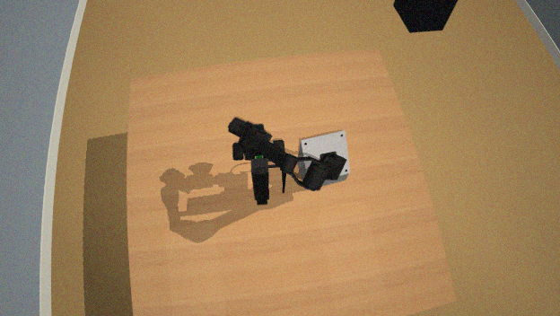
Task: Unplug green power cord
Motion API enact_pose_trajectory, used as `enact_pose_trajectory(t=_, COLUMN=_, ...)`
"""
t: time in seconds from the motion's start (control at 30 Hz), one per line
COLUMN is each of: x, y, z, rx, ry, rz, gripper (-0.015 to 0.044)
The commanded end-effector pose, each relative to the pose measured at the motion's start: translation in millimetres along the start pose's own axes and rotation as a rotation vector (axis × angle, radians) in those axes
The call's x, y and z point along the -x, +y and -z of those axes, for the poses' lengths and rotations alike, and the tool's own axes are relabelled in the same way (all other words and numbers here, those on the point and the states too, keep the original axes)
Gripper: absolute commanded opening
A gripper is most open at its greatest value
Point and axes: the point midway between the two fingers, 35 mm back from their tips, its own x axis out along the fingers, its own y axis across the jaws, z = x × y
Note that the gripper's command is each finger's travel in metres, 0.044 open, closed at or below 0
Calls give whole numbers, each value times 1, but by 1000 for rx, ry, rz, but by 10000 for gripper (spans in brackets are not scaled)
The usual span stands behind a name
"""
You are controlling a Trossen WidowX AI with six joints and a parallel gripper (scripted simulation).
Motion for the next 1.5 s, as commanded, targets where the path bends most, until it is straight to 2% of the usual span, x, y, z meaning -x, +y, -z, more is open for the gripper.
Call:
enact_pose_trajectory(t=0.0, x=0, y=0, z=0, rx=0, ry=0, rz=0, gripper=107)
enact_pose_trajectory(t=0.07, x=0, y=0, z=0, rx=0, ry=0, rz=0, gripper=55)
enact_pose_trajectory(t=0.33, x=0, y=0, z=0, rx=0, ry=0, rz=0, gripper=2)
enact_pose_trajectory(t=1.47, x=5, y=2, z=-51, rx=-6, ry=-3, rz=-1, gripper=0)
